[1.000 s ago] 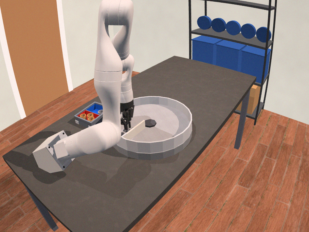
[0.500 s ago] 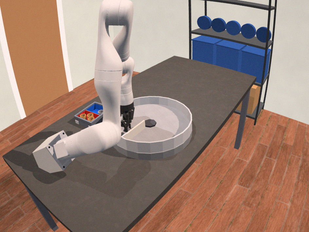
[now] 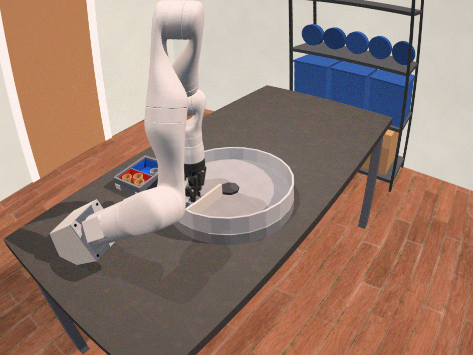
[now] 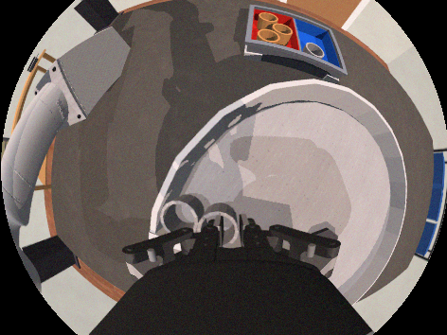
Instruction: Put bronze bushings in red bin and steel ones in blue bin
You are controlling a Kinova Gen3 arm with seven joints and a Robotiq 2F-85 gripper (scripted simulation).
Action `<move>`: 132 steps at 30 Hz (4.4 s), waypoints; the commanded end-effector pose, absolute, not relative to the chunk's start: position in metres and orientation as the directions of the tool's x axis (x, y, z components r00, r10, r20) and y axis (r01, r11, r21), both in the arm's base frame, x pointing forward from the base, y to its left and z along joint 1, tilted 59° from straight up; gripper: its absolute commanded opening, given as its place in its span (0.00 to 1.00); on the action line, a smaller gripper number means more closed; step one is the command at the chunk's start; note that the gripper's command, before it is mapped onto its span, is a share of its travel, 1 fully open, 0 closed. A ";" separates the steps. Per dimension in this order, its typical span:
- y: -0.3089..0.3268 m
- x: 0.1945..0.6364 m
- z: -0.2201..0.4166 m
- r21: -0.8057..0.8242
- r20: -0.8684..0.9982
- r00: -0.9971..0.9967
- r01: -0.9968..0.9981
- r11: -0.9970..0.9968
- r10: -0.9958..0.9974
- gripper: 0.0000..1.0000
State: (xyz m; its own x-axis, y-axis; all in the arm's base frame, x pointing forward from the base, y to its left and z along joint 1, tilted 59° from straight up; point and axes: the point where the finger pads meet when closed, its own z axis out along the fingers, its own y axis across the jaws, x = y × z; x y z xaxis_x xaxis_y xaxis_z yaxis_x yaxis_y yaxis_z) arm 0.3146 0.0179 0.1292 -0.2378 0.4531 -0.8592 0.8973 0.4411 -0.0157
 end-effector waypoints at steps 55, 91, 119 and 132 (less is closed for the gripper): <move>0.020 0.317 0.129 -0.012 -0.858 -0.239 0.895 0.447 0.455 0.00; 0.028 0.313 0.134 -0.016 -0.859 -0.238 0.897 0.441 0.453 0.00; 0.034 0.310 0.138 -0.016 -0.859 -0.238 0.897 0.441 0.453 0.00; 0.037 0.309 0.140 -0.016 -0.859 -0.238 0.897 0.441 0.453 0.00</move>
